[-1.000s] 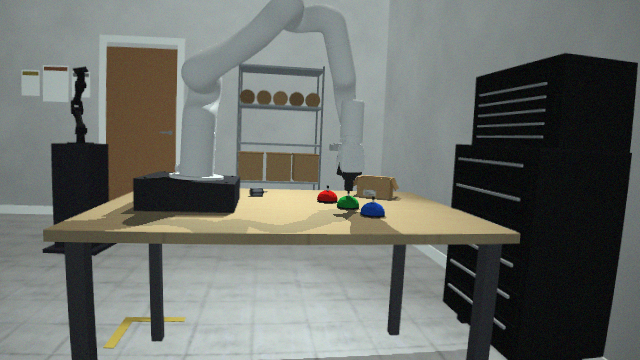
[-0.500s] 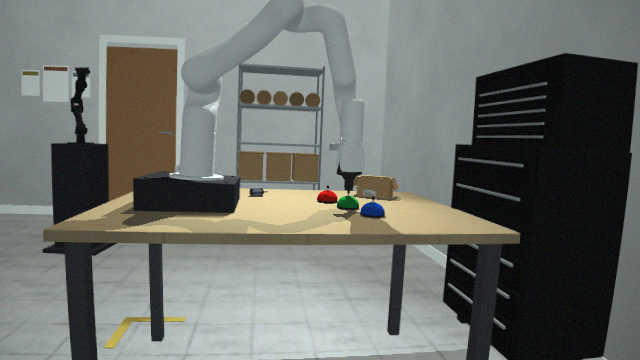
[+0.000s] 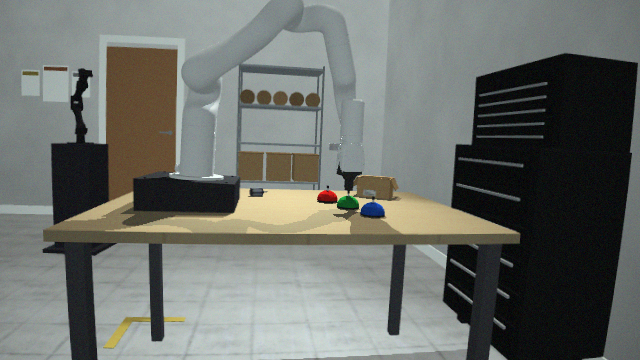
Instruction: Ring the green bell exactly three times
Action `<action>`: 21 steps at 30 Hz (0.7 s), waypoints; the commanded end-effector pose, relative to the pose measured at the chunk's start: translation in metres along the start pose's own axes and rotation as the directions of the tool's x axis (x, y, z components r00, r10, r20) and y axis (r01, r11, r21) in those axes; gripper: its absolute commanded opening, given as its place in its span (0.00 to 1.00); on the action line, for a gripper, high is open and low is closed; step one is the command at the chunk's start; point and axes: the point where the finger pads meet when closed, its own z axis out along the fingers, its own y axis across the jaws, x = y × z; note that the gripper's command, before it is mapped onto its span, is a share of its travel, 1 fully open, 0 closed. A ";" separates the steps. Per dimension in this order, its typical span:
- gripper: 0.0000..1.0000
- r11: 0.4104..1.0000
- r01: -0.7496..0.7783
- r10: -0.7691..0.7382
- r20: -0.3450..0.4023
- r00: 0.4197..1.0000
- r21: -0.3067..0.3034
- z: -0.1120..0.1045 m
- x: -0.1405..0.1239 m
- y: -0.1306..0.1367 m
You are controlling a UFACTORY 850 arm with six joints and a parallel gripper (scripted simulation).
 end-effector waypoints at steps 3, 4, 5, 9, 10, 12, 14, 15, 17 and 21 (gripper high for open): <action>0.00 1.000 0.000 0.000 0.001 1.000 -0.002 -0.003 0.000 0.001; 0.00 1.000 0.000 0.000 0.001 1.000 -0.002 -0.004 0.000 0.001; 0.00 1.000 0.000 0.000 0.001 1.000 -0.002 -0.004 0.000 0.001; 0.00 1.000 0.000 0.000 0.001 1.000 -0.002 -0.006 0.000 0.001; 0.00 1.000 0.000 0.000 0.001 1.000 -0.002 -0.006 0.000 0.001; 0.00 1.000 0.000 0.000 0.001 1.000 -0.002 -0.006 0.000 0.001; 0.00 1.000 0.000 0.000 0.001 1.000 -0.002 -0.006 0.000 0.001; 0.00 1.000 0.000 0.000 0.001 1.000 -0.002 -0.006 0.000 0.001; 0.00 1.000 0.000 0.000 0.001 1.000 -0.002 -0.006 0.000 0.001; 0.00 1.000 0.000 0.000 0.001 1.000 -0.002 -0.006 0.000 0.001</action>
